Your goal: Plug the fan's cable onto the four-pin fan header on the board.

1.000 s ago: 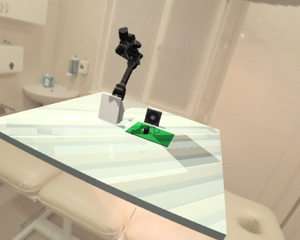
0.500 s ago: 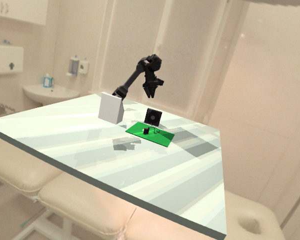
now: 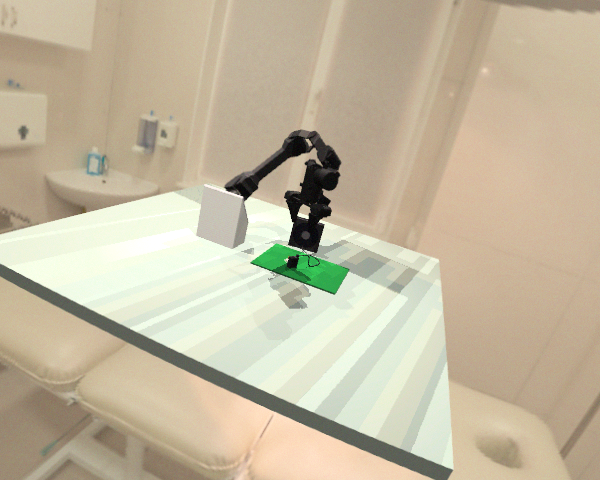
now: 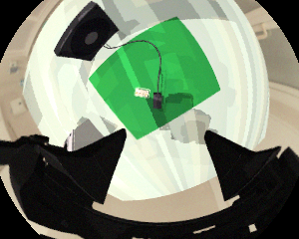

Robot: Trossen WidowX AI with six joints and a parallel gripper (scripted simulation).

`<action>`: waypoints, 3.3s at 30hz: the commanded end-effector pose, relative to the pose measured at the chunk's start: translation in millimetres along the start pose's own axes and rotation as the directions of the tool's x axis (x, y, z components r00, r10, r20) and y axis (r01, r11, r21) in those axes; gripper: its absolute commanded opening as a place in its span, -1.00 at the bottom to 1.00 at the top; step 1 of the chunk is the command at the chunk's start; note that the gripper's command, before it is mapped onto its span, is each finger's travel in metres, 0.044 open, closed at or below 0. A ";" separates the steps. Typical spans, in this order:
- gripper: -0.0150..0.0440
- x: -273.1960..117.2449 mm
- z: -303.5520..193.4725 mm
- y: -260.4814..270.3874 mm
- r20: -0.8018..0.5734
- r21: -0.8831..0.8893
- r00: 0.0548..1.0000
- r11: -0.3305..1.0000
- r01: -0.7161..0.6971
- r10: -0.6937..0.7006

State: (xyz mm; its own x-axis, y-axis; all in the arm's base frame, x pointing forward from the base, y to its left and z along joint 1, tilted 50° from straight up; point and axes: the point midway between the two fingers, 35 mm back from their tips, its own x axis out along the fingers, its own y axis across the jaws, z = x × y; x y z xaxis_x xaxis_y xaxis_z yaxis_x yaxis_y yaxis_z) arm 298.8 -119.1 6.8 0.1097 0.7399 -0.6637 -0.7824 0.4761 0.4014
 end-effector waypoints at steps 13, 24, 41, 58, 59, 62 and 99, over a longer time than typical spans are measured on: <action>1.00 93.6 1.2 7.7 0.003 -0.001 1.000 1.000 -0.028 0.028; 1.00 110.8 1.4 7.4 0.003 -0.001 1.000 1.000 -0.027 0.027; 1.00 138.4 1.7 9.2 0.005 -0.001 1.000 1.000 -0.029 0.029; 0.11 139.9 3.2 9.3 0.002 -0.010 1.000 1.000 -0.026 0.026; 0.02 139.9 3.2 9.3 0.002 -0.010 1.000 1.000 -0.026 0.026; -0.25 139.9 3.2 9.3 0.002 -0.010 1.000 1.000 -0.026 0.026; -0.49 90.7 12.5 25.3 0.003 -0.625 1.000 0.780 -0.020 0.029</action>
State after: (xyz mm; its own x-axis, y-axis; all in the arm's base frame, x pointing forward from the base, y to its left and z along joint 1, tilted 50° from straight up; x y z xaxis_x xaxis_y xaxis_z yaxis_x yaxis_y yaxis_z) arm 296.6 -35.8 -40.5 0.0810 0.7566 -0.6489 -0.9911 0.1303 0.0282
